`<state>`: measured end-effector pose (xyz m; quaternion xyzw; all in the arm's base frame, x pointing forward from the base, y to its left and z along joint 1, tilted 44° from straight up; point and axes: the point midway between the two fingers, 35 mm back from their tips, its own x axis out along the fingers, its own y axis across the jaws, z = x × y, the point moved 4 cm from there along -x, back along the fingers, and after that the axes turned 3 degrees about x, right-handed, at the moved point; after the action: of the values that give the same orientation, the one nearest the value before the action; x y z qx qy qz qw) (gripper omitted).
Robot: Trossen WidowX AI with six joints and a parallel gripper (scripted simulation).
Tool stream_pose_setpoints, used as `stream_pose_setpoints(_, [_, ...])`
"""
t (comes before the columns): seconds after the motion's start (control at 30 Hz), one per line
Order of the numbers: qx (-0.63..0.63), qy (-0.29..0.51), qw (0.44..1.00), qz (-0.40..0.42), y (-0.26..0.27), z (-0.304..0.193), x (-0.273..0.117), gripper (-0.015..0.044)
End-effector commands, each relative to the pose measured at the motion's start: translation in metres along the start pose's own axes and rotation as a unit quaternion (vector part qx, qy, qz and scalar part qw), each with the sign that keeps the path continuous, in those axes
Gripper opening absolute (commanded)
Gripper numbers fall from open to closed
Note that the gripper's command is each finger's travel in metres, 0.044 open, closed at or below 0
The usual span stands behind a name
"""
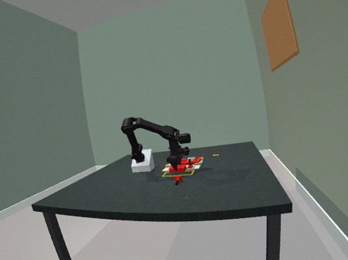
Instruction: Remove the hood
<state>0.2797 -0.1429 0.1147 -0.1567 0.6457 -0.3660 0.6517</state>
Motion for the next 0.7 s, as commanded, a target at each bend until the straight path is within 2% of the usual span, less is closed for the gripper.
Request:
stream_pose_setpoints(0.0, [-0.005,0.002,1.000,-0.003,0.0002,-0.0015,0.0030,0.0000])
stream_pose_setpoints(0.67, [-0.005,0.002,1.000,-0.003,0.0000,-0.0016,0.0128,0.0000])
